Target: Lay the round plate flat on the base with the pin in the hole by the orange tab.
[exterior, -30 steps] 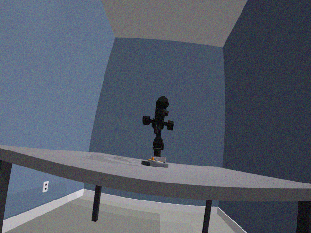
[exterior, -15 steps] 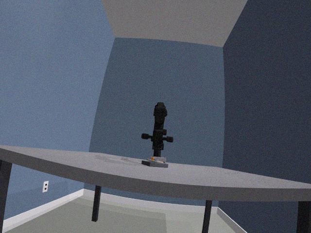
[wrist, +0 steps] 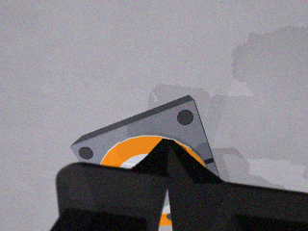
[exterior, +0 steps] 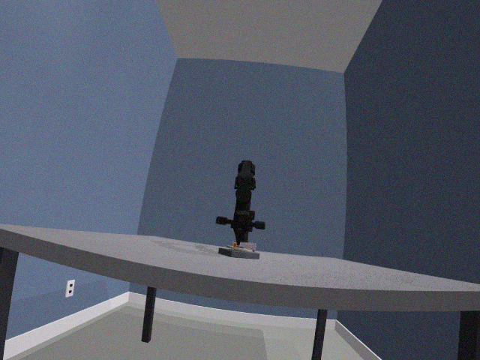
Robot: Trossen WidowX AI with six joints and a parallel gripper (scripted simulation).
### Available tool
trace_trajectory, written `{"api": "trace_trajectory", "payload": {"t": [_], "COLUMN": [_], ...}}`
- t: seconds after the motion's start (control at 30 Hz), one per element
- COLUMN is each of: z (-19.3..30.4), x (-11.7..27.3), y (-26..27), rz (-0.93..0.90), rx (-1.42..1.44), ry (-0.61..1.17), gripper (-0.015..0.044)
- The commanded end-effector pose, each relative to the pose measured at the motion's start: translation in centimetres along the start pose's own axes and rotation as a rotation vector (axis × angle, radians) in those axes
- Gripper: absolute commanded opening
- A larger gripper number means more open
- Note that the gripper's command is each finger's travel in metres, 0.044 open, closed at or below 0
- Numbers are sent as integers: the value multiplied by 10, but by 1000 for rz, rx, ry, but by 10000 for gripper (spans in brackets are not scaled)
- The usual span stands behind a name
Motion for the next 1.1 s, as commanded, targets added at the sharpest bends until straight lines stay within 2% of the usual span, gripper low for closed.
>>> {"api": "trace_trajectory", "payload": {"t": [0.0, 1.07], "z": [0, 11], "x": [-1, 0], "y": [-7, -32], "rz": [0, 3], "rx": [2, 2], "ry": [0, 1], "gripper": [0, 0]}}
Point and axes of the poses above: the point midway between the two fingers, 35 mm back from their tips, its own x axis back along the fingers, its own y axis across the jaws, z = x × y, the point moved 8 cm from there along x, back along the fingers, and after that the axes turned 5 degrees about -x, right-handed, at the moved point
